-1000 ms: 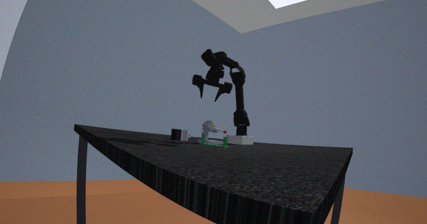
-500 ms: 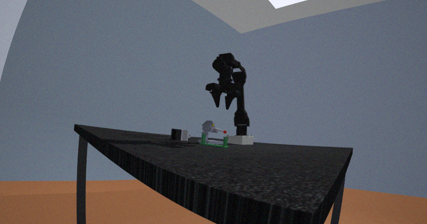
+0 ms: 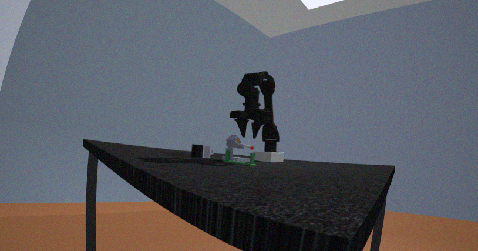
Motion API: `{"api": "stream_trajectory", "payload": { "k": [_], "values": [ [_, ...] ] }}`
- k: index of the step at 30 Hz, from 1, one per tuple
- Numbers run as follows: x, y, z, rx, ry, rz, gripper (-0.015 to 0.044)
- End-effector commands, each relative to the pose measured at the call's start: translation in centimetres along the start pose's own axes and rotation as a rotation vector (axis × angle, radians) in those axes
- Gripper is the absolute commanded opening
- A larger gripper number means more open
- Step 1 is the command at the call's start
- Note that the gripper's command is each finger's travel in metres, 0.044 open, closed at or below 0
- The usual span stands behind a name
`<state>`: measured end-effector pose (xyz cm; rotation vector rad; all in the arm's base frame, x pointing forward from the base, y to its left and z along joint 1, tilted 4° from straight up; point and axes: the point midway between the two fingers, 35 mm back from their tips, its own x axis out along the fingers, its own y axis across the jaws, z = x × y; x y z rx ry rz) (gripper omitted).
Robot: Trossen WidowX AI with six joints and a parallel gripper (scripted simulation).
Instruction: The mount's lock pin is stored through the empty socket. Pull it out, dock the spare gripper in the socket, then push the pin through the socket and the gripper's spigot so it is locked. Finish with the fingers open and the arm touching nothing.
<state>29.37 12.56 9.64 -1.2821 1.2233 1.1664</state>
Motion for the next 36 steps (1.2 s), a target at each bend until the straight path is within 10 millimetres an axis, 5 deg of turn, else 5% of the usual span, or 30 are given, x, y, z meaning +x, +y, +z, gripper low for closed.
{"api": "stream_trajectory", "payload": {
  "k": [1, 36],
  "values": [
    [0.6, -0.2, 0.2, -0.002, -0.006, -0.01, 0.03],
    [6.3, -0.3, 0.3, -0.002, -0.006, -0.01, 0.03]
  ]
}}
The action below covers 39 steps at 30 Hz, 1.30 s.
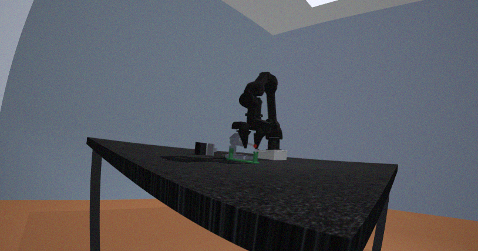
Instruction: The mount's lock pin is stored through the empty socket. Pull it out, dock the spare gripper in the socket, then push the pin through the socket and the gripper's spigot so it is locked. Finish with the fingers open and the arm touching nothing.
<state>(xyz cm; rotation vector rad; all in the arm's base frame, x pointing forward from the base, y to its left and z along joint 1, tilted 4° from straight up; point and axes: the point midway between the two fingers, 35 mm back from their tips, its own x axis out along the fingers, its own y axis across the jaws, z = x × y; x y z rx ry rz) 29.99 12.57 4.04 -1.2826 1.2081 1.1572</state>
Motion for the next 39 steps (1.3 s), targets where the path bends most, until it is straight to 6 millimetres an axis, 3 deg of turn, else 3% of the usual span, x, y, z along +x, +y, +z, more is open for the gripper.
{"api": "stream_trajectory", "payload": {
  "k": [1, 6, 18, 28, 39],
  "values": [
    [0.8, 0.1, 0.0, -0.005, 0.001, 0.005, 0.03],
    [0.8, 0.1, 0.0, -0.005, 0.001, 0.005, 0.03],
    [0.8, 0.1, 0.0, -0.005, 0.001, 0.005, 0.0],
    [0.7, 0.1, 0.0, -0.005, -0.01, 0.007, 0.0],
    [-0.3, 0.2, 0.5, -0.007, -0.172, 0.017, 0.0]
  ]
}}
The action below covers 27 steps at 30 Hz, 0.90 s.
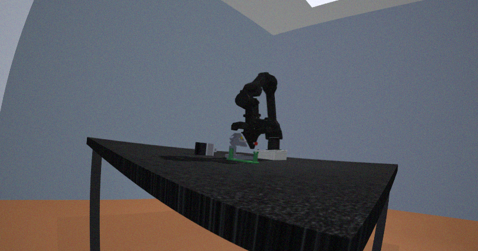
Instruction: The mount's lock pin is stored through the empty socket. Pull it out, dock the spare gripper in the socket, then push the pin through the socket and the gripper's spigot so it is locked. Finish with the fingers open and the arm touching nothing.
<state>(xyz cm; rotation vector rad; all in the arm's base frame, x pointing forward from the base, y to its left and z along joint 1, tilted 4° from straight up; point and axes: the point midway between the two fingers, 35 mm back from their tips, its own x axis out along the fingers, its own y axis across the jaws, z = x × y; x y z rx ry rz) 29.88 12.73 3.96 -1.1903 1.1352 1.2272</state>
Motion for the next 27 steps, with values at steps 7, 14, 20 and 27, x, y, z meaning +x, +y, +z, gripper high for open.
{"api": "stream_trajectory", "payload": {
  "k": [7, 14, 20, 27],
  "values": [
    [-0.4, 0.1, 0.7, -0.01, -0.088, 0.004, 0.0],
    [-0.6, 0.1, 1.2, -0.01, -0.1, 0.004, 0.0],
    [-0.9, 0.1, 1.6, -0.008, -0.104, 0.004, 0.0],
    [-0.9, 0.0, 2.0, -0.008, -0.103, 0.006, 0.0]
  ]
}}
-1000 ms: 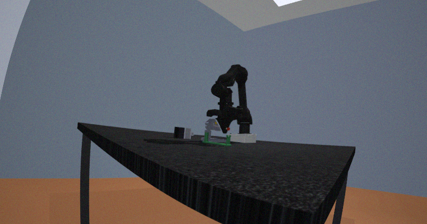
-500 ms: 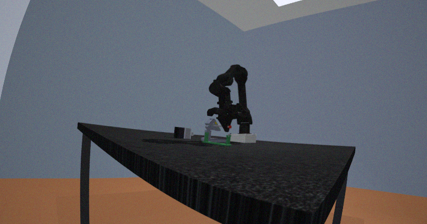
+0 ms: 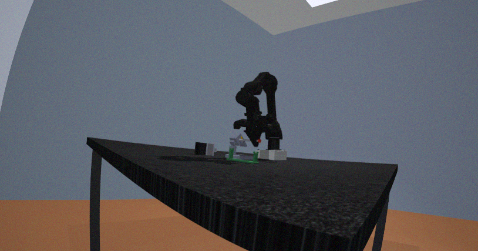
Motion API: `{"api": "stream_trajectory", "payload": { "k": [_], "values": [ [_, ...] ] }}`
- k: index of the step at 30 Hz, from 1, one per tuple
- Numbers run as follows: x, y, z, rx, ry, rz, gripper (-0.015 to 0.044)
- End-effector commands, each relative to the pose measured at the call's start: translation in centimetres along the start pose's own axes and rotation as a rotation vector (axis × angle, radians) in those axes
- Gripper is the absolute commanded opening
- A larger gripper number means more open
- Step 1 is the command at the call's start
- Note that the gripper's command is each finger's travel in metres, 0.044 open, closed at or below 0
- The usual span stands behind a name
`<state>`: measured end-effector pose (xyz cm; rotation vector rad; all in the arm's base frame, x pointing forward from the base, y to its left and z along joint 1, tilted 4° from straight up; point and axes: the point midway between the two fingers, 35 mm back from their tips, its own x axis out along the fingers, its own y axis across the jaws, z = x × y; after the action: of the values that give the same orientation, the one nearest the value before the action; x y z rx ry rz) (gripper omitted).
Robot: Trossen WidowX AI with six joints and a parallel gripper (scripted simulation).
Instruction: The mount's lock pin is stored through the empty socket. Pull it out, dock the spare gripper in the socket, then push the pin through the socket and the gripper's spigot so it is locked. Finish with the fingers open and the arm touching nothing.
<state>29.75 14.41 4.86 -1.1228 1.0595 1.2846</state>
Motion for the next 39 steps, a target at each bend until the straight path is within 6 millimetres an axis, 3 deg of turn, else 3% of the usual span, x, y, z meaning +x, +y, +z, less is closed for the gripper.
{"api": "stream_trajectory", "payload": {
  "k": [1, 39],
  "values": [
    [0.0, -0.1, 0.4, 0.003, -0.003, 0.0, 0.0],
    [0.5, -0.1, 3.2, 0.005, 0.003, 0.008, 0.0]
  ]
}}
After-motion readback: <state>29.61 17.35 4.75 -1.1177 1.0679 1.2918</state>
